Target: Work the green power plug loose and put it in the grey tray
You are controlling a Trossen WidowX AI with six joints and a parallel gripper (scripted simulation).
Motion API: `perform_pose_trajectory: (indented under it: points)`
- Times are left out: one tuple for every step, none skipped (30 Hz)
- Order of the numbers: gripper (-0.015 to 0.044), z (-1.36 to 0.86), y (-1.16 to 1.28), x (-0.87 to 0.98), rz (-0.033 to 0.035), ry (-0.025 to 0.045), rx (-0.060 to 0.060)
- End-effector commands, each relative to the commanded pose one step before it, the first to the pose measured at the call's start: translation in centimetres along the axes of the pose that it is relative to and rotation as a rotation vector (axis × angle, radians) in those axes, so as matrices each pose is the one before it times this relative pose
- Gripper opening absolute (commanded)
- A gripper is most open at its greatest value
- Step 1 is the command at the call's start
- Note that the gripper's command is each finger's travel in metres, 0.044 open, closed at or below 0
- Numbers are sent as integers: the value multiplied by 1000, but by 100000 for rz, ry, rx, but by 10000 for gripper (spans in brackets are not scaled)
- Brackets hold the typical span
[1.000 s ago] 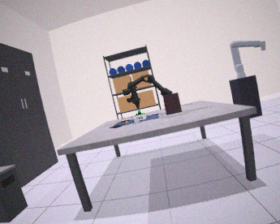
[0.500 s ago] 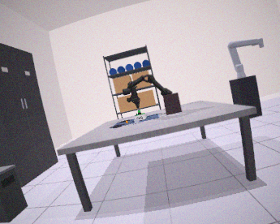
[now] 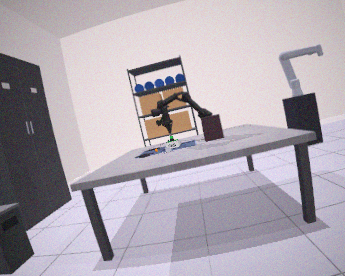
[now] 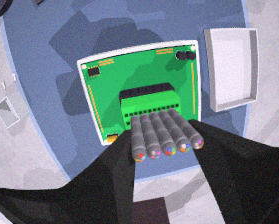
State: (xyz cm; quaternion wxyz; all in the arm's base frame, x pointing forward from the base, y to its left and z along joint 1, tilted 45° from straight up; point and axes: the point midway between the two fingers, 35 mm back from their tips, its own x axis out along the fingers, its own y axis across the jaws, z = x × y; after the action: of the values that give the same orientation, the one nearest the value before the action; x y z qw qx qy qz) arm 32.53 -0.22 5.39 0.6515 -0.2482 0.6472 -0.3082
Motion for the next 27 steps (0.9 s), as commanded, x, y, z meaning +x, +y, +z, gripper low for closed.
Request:
perform_pose_trajectory:
  points:
    - [0, 16, 1157, -1773, -8953, -3575, -1525]
    - [0, -2, 93, 1, -1088, 13, 4]
    - [0, -1, 34, -63, -490, 8, 2]
    - [0, 0, -10, -1, 127, 3, 0]
    - [0, 1, -63, 0, 738, -4, -2]
    - [0, 2, -112, 0, 1320, -9, -4]
    - [0, 3, -158, 0, 1847, -13, -5]
    - [0, 3, -196, 1, 2295, -14, -6]
    - [0, -1, -228, 9, 2641, 49, 3]
    - [0, 6, -249, -118, 2870, -63, -18]
    - [0, -1, -256, 12, 2956, 68, 11]
    - [0, 2, -250, 4, 2910, 1, -3]
    - [0, 5, -227, -138, 2730, -55, -15]
    - [0, 2, -209, 3, 2415, 7, 4]
    - [0, 0, -164, -93, 2006, 21, 1]
    - [0, 1, -130, 2, 1496, 11, 3]
    - [0, 0, -81, 2, 932, 11, 2]
    - [0, 0, -20, -61, 329, 8, 0]
    - [0, 0, 25, 0, -291, 0, 0]
    - [0, 0, 84, -47, -896, -6, -1]
    - [0, 0, 127, 0, -1466, -10, -2]
    - [0, -1, 170, 1, -1975, -15, -2]
    - [0, -1, 207, 1, -2397, -16, -2]
    - [0, -1, 234, 2, -2712, -15, -2]
    - [0, -2, 250, 3, -2903, -11, -1]
    - [0, -2, 254, 3, -2958, -5, 1]
    - [0, -3, 247, 4, -2874, 2, 2]
